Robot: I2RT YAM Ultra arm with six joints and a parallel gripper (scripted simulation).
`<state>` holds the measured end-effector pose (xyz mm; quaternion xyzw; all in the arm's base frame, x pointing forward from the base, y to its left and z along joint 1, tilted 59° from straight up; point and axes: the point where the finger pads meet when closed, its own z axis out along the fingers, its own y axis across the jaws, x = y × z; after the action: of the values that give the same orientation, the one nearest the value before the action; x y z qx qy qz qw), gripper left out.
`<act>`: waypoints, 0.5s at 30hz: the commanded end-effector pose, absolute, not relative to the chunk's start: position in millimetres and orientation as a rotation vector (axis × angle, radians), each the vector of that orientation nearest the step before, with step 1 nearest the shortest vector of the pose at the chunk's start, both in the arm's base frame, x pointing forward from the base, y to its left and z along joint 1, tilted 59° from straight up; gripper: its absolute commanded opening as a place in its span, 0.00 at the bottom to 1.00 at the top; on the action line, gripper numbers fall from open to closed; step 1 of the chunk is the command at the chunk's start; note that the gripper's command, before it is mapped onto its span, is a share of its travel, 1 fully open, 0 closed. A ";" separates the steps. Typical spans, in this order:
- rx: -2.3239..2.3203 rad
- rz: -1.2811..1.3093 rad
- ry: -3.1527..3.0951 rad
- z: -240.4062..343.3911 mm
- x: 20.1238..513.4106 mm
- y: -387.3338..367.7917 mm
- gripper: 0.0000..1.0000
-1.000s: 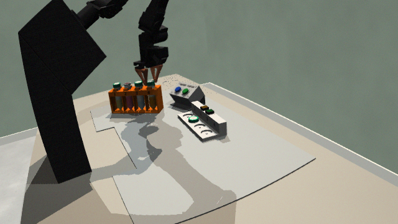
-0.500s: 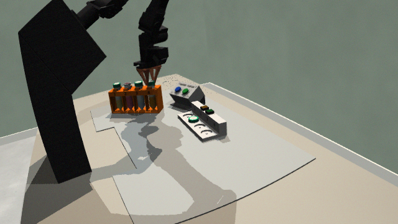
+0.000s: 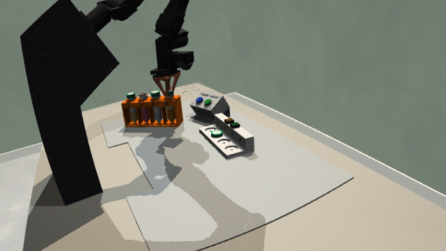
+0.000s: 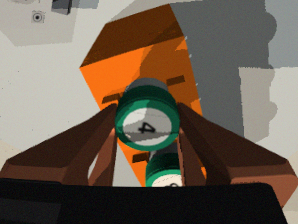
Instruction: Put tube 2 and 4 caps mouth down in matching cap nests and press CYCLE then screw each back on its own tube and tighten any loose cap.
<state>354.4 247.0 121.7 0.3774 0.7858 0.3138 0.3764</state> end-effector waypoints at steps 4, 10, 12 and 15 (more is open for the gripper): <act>0.538 0.591 2.101 124.8 353.7 248.1 0.00; 0.322 0.476 2.124 124.9 353.6 248.0 0.00; 0.215 0.418 2.129 124.9 353.6 248.0 0.00; 0.055 0.330 2.128 125.0 353.5 248.0 0.00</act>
<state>354.1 246.9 121.8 0.1078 0.8651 0.1776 0.4565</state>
